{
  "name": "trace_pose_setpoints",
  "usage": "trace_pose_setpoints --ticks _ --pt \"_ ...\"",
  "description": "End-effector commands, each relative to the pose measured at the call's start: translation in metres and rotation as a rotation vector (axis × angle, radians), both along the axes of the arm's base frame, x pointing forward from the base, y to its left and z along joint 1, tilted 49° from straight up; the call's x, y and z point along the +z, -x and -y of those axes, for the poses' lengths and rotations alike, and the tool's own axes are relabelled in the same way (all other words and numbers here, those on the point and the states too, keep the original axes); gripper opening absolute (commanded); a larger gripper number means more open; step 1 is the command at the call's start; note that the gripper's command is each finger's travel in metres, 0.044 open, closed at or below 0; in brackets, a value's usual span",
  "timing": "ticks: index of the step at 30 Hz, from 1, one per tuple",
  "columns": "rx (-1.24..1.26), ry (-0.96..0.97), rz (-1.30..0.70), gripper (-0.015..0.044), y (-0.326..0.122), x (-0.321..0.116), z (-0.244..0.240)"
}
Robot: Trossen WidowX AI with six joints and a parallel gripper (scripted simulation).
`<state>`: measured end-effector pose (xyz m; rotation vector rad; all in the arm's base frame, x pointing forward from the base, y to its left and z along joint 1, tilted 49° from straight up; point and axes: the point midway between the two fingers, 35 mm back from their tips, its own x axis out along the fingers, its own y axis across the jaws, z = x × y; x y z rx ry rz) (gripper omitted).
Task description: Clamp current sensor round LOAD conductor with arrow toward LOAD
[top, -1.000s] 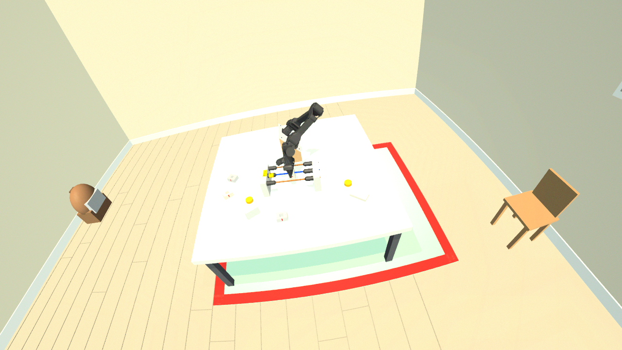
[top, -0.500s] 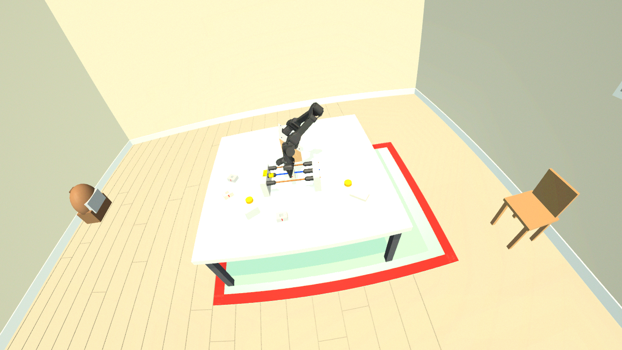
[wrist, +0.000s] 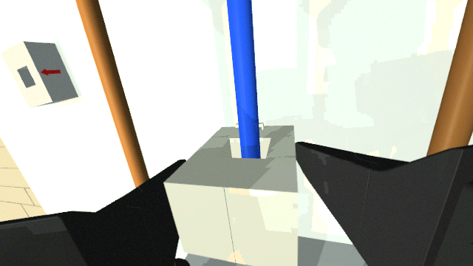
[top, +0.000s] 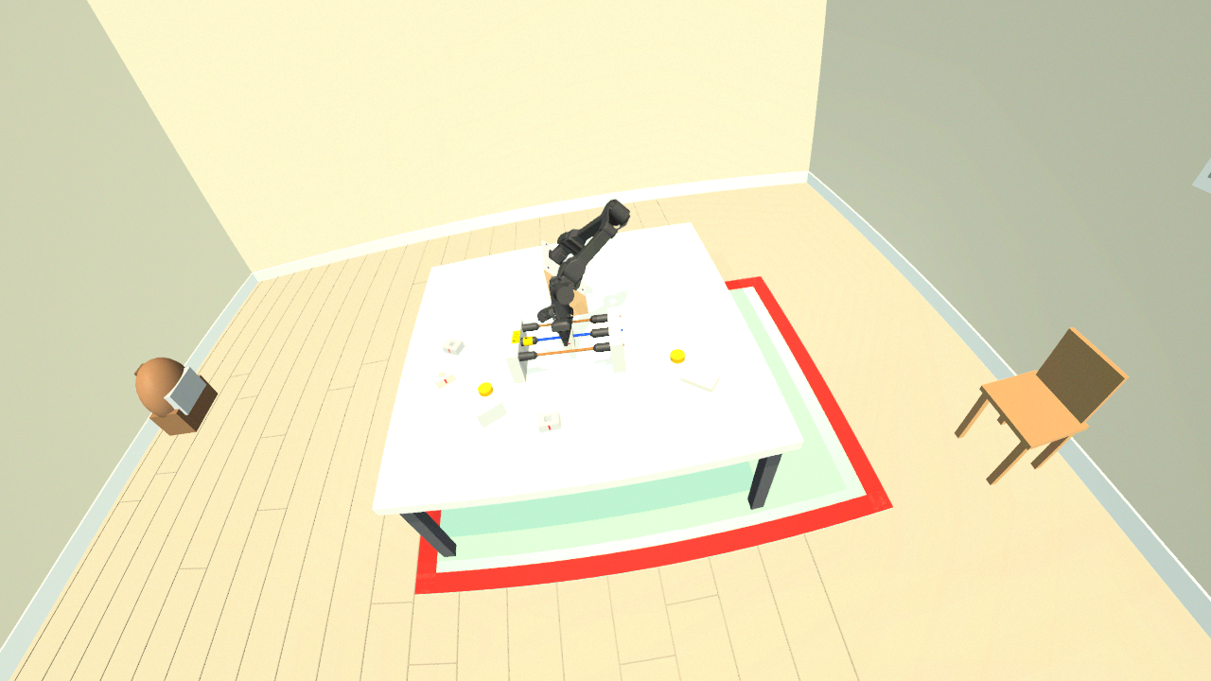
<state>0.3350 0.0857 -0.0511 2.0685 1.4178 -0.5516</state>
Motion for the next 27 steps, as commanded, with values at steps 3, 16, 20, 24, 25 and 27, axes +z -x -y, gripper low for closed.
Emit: trace_pose_setpoints --ticks 3,16,20,24,25,27 --pt "0.000 0.000 0.000 0.0249 0.0000 0.0000 0.0000" --pt "0.000 0.000 0.000 0.0163 0.0000 0.0000 0.0000" --pt "0.000 0.000 0.000 0.0136 0.0000 0.0000 0.0000" --pt "0.000 0.000 0.000 0.0109 0.0000 0.0000 0.0000" --pt "0.002 0.001 -0.002 0.0083 -0.0001 -0.0002 0.0000" --pt "0.009 0.003 -0.009 0.0031 -0.0005 -0.0011 0.0002"
